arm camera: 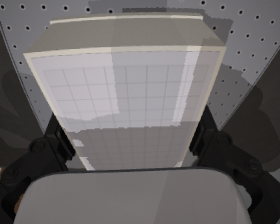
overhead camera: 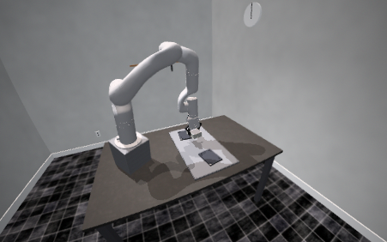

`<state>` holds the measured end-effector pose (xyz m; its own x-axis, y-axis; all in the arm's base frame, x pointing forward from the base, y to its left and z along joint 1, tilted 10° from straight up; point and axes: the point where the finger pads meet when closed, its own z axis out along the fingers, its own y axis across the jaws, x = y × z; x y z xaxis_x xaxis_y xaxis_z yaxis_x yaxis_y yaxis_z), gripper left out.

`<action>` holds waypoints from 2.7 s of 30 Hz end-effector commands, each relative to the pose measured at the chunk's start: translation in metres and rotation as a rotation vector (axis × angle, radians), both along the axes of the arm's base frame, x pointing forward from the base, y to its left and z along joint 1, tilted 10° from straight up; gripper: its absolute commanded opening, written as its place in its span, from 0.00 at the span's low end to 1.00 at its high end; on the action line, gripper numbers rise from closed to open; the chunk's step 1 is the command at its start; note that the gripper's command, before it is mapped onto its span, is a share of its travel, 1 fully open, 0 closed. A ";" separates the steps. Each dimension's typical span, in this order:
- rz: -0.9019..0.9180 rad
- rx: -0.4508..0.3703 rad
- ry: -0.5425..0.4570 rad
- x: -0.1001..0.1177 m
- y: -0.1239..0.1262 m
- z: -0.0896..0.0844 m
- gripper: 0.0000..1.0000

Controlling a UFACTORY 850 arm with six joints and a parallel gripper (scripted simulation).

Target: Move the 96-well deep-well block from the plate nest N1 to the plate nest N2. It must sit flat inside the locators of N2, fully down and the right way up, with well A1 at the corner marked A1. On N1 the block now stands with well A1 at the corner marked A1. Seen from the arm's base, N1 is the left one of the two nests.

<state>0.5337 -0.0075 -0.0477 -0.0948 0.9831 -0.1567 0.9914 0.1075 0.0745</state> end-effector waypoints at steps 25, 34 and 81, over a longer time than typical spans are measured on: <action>0.000 0.000 0.000 0.009 -0.079 0.013 0.00; 0.000 0.000 0.000 0.012 -0.109 0.018 0.00; 0.000 0.000 0.000 0.024 -0.229 0.037 0.00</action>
<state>0.5562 -0.2346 -0.0115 -0.0931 0.9817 -0.1662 0.9910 0.1075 0.0797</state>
